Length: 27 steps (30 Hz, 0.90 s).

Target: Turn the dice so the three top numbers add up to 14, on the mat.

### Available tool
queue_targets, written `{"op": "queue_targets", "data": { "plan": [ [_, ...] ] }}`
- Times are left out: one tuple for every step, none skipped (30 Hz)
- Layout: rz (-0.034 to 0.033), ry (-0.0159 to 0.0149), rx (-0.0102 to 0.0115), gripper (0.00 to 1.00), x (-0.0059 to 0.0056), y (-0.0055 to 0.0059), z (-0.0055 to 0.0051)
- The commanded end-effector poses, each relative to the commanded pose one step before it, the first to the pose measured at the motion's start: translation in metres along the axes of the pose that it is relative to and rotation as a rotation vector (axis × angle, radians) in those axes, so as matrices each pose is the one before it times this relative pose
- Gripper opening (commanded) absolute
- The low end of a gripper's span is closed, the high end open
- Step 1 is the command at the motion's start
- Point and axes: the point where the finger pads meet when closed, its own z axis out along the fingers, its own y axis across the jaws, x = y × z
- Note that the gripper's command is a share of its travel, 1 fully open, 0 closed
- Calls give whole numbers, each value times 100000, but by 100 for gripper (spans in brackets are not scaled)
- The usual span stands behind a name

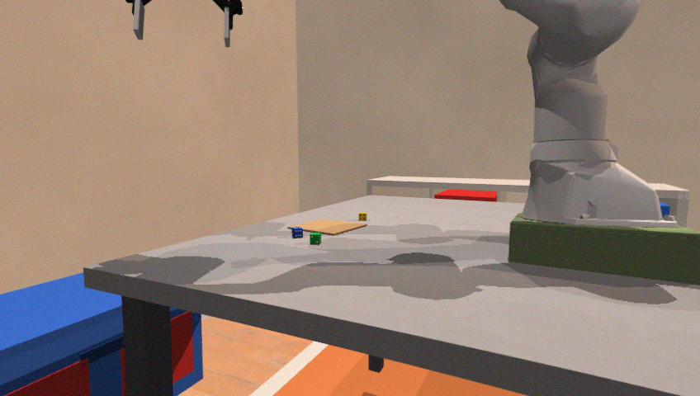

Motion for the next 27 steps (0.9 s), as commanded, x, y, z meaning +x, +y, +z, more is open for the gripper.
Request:
{"op": "queue_targets", "data": {
  "plan": [
    [-8, 5, 18, 100, -5, -2, -12],
    [0, 0, 0, 100, 0, 0, 0],
    [0, 0, 0, 100, 0, 0, 0],
    [0, 0, 0, 100, 0, 0, 0],
    [0, 0, 0, 100, 0, 0, 0],
    [0, 0, 0, 100, 0, 0, 0],
    [0, 0, 0, 100, 0, 0, 0],
    [0, 0, 0, 100, 0, 0, 0],
    [0, 0, 0, 100, 0, 0, 0],
    [0, 0, 0, 100, 0, 0, 0],
    [0, 0, 0, 100, 0, 0, 0],
    [0, 0, 0, 100, 0, 0, 0],
    [0, 0, 0, 100, 0, 0, 0],
    [0, 0, 0, 100, 0, 0, 0],
    [0, 0, 0, 100, 0, 0, 0],
    [0, 0, 0, 100, 0, 0, 0],
    [0, 0, 0, 100, 0, 0, 0],
    [13, 8, 2, 100, 7, 1, 1],
    [85, 54, 14, 100, 45, 10, 4],
    [219, 139, 36, 100, 116, 25, 9],
    [406, 256, 66, 100, 216, 48, 17],
    [633, 401, 102, 100, 338, 76, 28],
    [892, 567, 144, 100, 480, 111, 41],
    [1171, 747, 188, 100, 635, 153, 57],
    [1462, 937, 234, 100, 802, 201, 77],
    [1755, 1130, 280, 100, 975, 257, 100],
    [2041, 1322, 324, 100, 1151, 319, 129]
  ]
}}
